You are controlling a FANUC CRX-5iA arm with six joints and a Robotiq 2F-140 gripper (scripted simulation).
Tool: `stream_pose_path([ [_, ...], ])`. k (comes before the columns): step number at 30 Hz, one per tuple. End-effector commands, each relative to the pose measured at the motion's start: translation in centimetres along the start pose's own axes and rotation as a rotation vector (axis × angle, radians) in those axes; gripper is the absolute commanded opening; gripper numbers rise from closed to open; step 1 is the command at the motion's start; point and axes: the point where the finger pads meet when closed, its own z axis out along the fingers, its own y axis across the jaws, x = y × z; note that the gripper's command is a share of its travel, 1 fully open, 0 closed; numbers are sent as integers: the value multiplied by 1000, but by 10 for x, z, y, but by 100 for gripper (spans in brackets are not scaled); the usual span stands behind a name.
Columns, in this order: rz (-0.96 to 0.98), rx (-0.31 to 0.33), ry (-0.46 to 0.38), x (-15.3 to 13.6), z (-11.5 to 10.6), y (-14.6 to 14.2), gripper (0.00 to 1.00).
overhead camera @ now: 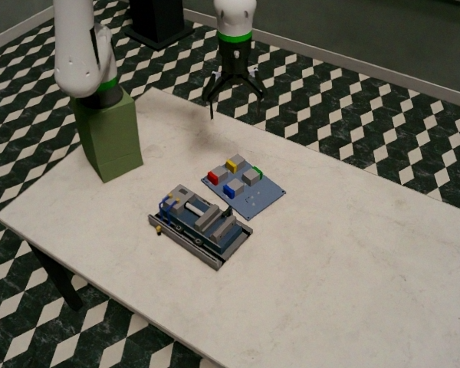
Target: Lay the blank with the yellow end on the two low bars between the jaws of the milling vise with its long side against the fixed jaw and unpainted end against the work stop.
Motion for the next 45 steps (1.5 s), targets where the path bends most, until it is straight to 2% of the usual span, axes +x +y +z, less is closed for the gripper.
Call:
stream_pose_path([
  [1, -41, -2, 0, 0, -1, 1, 100],
  [45, -633, -2, -1, 0, -1, 0, 100],
])
